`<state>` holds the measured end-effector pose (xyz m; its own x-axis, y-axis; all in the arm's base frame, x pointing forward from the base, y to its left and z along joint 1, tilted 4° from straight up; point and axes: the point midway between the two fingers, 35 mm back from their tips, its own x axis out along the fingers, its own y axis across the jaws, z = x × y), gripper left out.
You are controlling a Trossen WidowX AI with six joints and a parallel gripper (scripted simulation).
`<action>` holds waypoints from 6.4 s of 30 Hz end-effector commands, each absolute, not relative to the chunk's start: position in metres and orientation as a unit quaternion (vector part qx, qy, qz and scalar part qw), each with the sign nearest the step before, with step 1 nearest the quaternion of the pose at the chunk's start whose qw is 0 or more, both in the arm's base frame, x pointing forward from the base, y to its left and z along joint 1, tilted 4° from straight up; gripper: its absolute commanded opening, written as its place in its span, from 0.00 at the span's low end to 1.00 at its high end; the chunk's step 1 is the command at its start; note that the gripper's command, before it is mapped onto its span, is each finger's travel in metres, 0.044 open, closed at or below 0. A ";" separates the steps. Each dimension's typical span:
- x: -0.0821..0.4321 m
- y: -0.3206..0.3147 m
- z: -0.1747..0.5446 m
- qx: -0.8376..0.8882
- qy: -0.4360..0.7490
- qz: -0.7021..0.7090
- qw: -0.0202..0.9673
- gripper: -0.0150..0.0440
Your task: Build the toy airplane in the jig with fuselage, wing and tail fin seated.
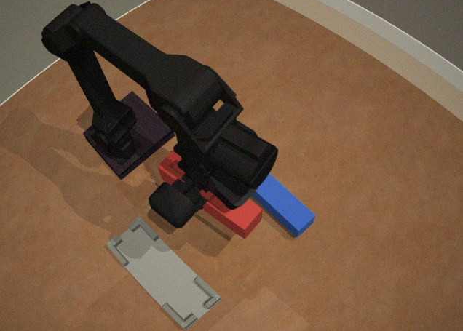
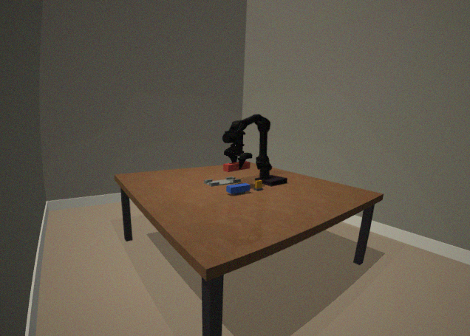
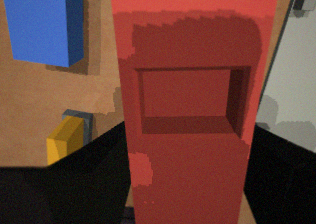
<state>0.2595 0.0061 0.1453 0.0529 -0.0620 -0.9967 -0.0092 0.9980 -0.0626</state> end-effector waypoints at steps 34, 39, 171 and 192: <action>0.268 -0.076 0.128 -0.005 0.683 -0.040 0.729 0.25; 0.267 -0.091 0.122 -0.002 0.683 -0.044 0.729 0.25; 0.314 -0.052 0.161 0.027 0.673 -0.056 0.737 1.00; 0.340 0.104 0.115 0.039 0.678 -0.073 0.730 1.00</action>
<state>0.3412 0.1056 0.1349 0.0838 -0.0447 -0.9955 0.1545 0.9875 -0.0314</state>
